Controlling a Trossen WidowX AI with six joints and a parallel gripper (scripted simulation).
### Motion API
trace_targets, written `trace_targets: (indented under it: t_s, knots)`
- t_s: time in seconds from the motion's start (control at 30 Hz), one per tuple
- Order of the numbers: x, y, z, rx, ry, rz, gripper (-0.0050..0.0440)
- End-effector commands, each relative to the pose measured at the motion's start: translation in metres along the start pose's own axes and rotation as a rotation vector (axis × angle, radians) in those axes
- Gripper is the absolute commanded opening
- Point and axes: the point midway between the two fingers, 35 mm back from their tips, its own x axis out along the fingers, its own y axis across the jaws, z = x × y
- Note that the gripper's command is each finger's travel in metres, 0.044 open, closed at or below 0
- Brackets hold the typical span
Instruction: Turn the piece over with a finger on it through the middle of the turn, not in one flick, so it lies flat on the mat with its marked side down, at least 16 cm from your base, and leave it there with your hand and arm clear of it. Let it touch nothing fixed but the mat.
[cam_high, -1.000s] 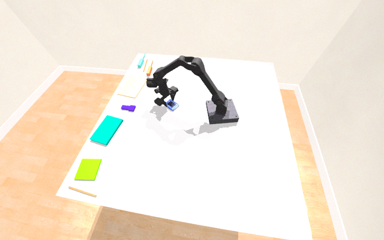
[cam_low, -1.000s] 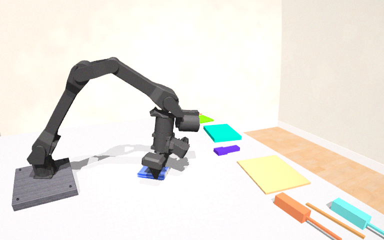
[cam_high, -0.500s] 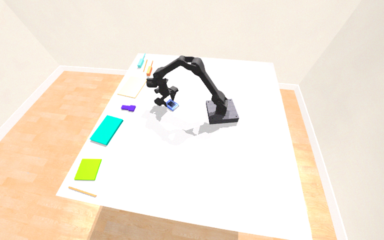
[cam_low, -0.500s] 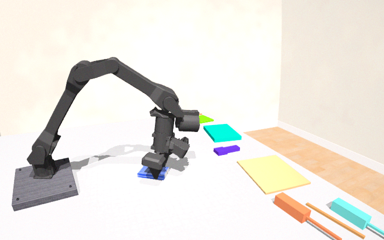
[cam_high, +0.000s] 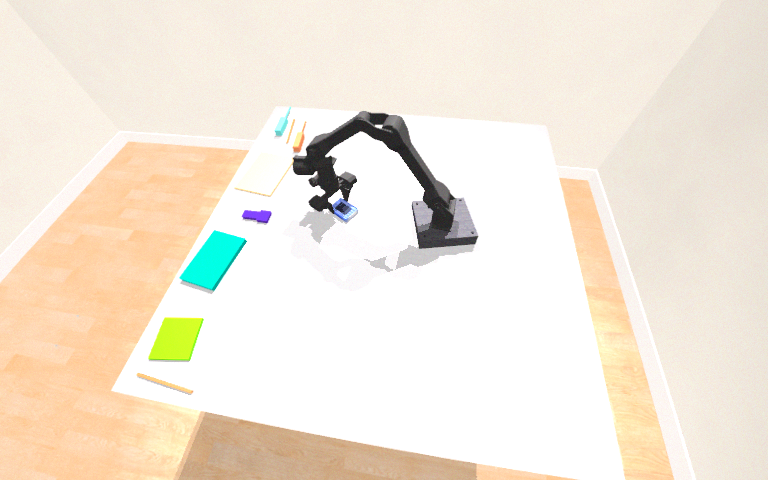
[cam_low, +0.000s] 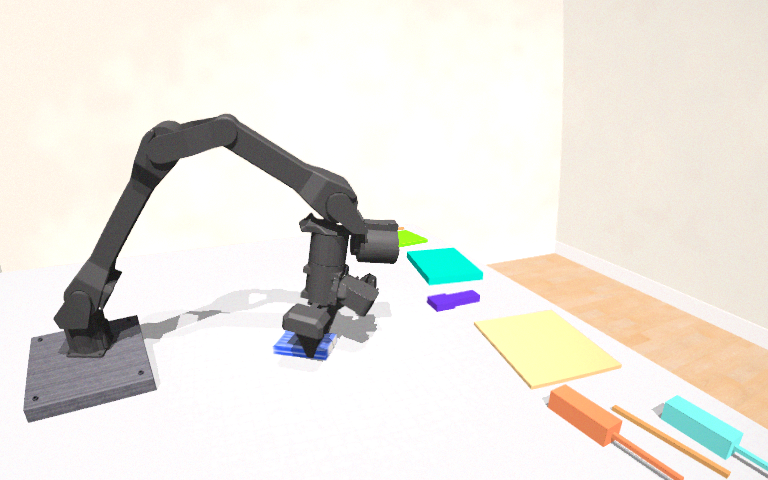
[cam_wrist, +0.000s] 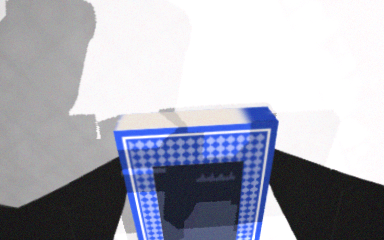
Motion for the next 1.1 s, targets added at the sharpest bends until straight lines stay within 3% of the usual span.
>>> trace_targets:
  t_s: [0.0, 0.17, 0.43, 0.47, 1.0, 1.07]
  knots:
    - [-0.016, 0.001, -0.002, -0.002, -0.006, 0.004, 0.0000]
    - [-0.037, 0.001, -0.006, -0.005, -0.003, 0.003, 0.0000]
    - [-0.037, 0.001, -0.006, -0.005, -0.003, 0.003, 0.0000]
    - [-0.029, 0.000, -0.006, -0.010, 0.010, -0.006, 0.0000]
    - [-0.037, 0.001, -0.006, -0.005, -0.003, 0.003, 0.0000]
    - [-0.049, 0.002, -0.010, -0.107, 0.003, -0.020, 0.0000]
